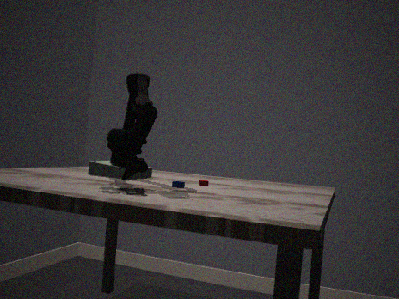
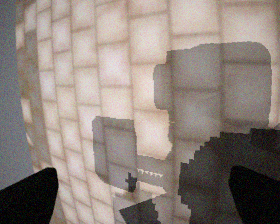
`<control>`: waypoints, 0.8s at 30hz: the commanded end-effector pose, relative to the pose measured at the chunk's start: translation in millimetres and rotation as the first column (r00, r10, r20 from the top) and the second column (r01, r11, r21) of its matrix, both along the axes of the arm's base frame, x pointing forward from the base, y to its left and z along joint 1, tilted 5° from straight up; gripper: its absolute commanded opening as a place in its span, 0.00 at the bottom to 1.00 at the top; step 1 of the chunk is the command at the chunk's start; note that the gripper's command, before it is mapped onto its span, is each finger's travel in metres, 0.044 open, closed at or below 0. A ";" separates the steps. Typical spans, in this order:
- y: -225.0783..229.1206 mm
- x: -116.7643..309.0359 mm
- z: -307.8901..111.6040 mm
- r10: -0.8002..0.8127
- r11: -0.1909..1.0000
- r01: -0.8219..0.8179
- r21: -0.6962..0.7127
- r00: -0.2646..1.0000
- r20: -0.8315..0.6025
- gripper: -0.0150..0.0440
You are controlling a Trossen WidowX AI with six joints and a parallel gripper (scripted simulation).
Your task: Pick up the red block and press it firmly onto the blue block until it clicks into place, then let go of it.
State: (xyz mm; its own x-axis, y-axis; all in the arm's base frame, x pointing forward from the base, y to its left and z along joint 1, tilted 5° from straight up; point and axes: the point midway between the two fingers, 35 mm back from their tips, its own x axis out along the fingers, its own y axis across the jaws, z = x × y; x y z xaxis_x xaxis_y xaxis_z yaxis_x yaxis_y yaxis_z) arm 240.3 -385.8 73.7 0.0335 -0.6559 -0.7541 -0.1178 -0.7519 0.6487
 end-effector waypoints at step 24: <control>-22.4 5.9 0.0 0.831 -0.057 -0.731 0.680 -0.412 -0.374 1.00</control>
